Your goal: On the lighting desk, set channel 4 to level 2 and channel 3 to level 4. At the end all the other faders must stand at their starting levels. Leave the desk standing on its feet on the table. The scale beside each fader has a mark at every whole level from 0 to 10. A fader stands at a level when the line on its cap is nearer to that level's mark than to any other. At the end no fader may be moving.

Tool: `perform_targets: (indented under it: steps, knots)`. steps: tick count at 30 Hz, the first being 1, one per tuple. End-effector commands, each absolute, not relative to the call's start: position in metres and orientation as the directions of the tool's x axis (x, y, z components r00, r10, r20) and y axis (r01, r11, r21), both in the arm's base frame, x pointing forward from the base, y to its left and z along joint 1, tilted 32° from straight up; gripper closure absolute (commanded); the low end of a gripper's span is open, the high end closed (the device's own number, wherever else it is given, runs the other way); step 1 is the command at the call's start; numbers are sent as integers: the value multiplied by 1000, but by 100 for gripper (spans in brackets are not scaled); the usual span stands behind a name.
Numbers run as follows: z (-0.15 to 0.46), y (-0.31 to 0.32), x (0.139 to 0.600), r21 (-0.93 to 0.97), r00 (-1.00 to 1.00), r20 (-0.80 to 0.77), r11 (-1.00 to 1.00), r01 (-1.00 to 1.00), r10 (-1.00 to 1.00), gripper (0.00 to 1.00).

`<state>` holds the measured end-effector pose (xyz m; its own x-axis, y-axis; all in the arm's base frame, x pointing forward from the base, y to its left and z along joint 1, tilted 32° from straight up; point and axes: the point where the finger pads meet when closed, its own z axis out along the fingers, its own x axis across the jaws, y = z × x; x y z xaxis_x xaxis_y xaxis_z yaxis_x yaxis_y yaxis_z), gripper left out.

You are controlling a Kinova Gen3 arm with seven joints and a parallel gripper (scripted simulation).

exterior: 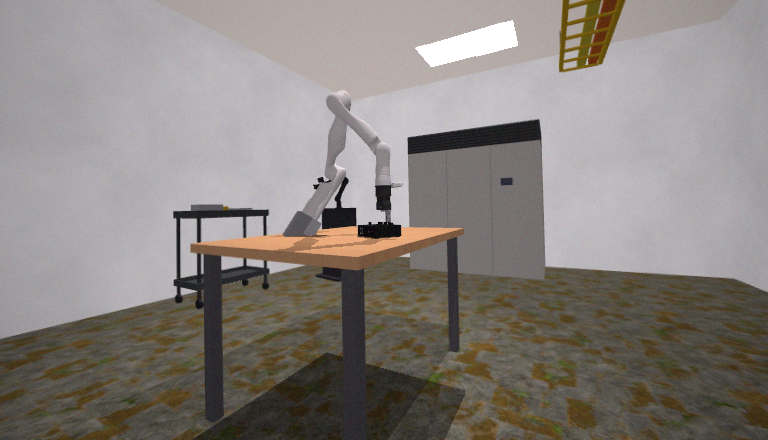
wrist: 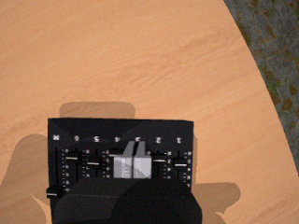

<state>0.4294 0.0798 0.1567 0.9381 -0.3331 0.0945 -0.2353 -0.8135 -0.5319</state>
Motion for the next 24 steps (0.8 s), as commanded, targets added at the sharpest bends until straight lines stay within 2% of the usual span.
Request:
perform_targets:
  steps: [1, 24]
  knots:
    - [154, 76, 429, -526, 939, 99, -818, -231, -329, 100]
    - [151, 72, 427, -526, 939, 99, -818, -231, -329, 100]
